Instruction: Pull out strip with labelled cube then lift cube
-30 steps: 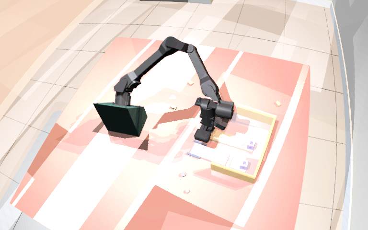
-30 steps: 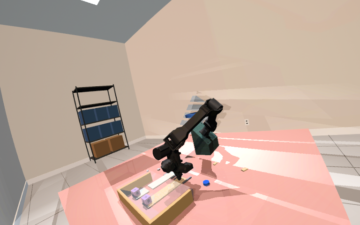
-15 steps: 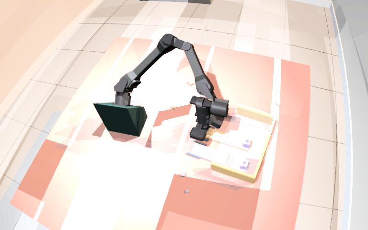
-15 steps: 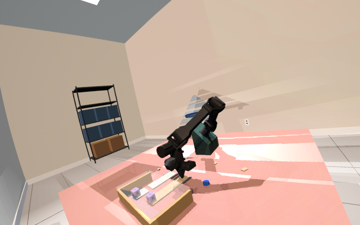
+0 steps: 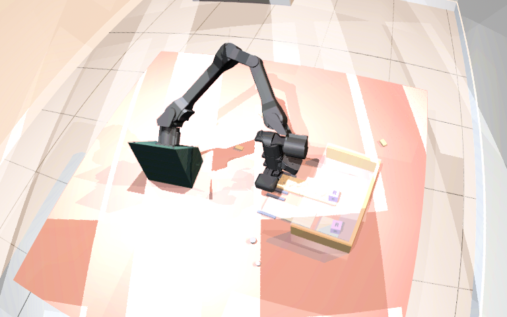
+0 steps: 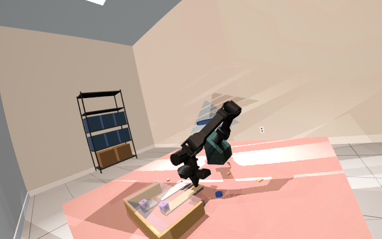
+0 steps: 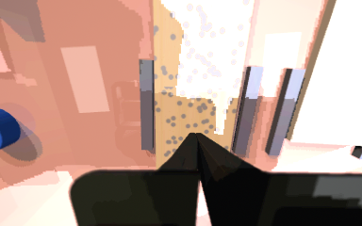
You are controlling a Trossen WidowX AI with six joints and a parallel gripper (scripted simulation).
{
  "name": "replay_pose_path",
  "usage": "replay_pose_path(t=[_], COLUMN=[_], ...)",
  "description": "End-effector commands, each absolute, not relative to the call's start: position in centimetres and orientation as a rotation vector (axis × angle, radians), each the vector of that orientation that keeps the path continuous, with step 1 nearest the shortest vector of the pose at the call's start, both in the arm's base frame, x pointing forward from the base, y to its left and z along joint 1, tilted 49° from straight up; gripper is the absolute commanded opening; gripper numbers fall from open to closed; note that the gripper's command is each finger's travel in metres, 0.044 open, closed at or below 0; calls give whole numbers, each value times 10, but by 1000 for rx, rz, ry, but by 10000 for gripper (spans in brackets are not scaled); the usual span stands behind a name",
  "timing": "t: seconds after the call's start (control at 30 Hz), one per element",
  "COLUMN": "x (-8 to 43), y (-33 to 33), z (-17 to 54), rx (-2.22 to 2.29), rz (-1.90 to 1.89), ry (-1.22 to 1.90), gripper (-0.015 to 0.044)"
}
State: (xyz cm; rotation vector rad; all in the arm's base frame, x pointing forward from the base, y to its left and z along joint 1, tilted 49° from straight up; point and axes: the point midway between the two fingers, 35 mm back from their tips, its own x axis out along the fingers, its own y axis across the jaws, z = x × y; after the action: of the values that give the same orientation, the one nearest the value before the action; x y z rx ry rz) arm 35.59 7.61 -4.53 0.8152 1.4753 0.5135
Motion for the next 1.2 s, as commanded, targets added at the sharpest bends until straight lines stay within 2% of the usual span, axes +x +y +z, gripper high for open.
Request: replay_pose_path(t=[0.0, 1.17], x=[343, 292], y=[83, 91], z=[-47, -41], rx=[821, 823], rz=[516, 515], ry=[1502, 1504], gripper=[0, 0])
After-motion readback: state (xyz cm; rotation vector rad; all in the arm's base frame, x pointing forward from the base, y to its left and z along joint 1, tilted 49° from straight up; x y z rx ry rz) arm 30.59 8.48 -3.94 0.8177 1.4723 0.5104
